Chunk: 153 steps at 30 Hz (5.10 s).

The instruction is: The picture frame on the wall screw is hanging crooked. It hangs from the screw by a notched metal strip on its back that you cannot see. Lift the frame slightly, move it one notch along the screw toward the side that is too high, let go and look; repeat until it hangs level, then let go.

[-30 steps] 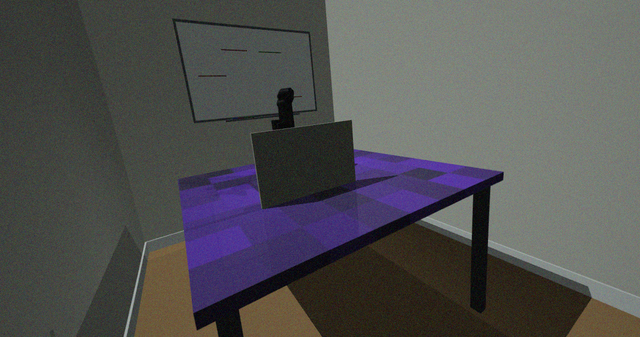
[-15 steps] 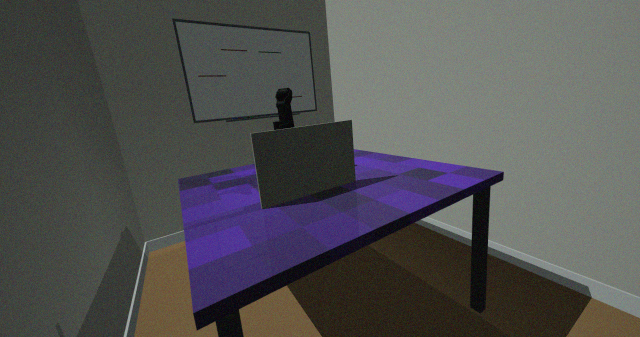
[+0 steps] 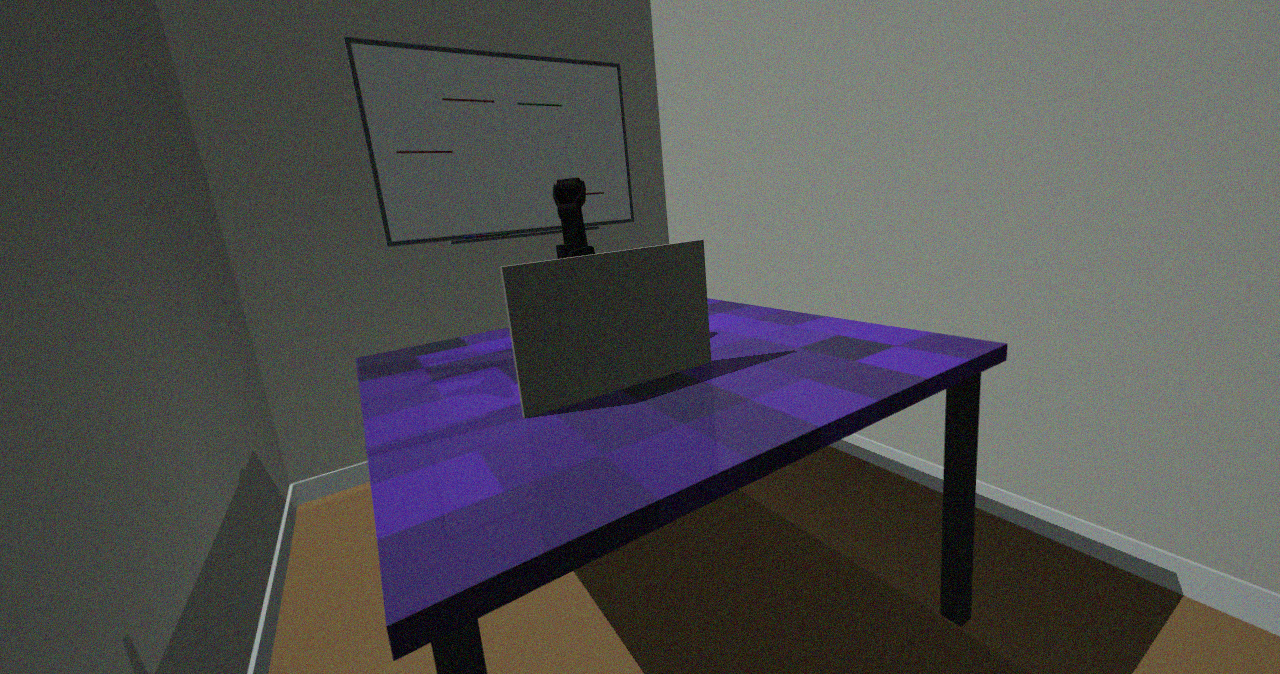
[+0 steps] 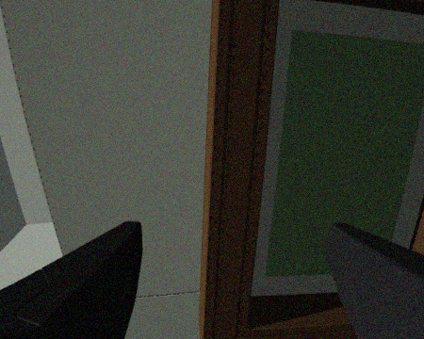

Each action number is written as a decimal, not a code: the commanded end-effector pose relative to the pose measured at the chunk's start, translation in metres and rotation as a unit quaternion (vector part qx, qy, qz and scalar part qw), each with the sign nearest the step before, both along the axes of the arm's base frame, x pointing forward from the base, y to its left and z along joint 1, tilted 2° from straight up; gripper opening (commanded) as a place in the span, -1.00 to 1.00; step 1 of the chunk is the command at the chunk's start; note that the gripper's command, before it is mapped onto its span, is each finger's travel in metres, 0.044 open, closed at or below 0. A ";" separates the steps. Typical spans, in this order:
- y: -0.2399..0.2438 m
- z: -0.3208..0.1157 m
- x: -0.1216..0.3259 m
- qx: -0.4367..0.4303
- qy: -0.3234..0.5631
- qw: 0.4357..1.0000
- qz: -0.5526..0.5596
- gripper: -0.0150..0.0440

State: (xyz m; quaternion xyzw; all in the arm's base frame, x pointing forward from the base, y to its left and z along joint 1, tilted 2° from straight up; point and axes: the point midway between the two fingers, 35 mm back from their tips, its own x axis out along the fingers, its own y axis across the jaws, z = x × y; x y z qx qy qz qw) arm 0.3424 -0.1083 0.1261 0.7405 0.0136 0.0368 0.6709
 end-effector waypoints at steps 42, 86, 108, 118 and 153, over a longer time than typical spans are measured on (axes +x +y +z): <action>0.003 0.001 0.049 0.006 -0.001 1.000 -0.004 0.39; 0.002 0.000 0.050 0.006 -0.001 1.000 -0.004 0.39; 0.002 0.000 0.050 0.006 -0.001 1.000 -0.004 -0.49; 0.003 0.003 0.049 0.006 -0.001 1.000 -0.004 -0.49; 0.002 0.014 0.049 0.006 -0.001 1.000 -0.004 -0.49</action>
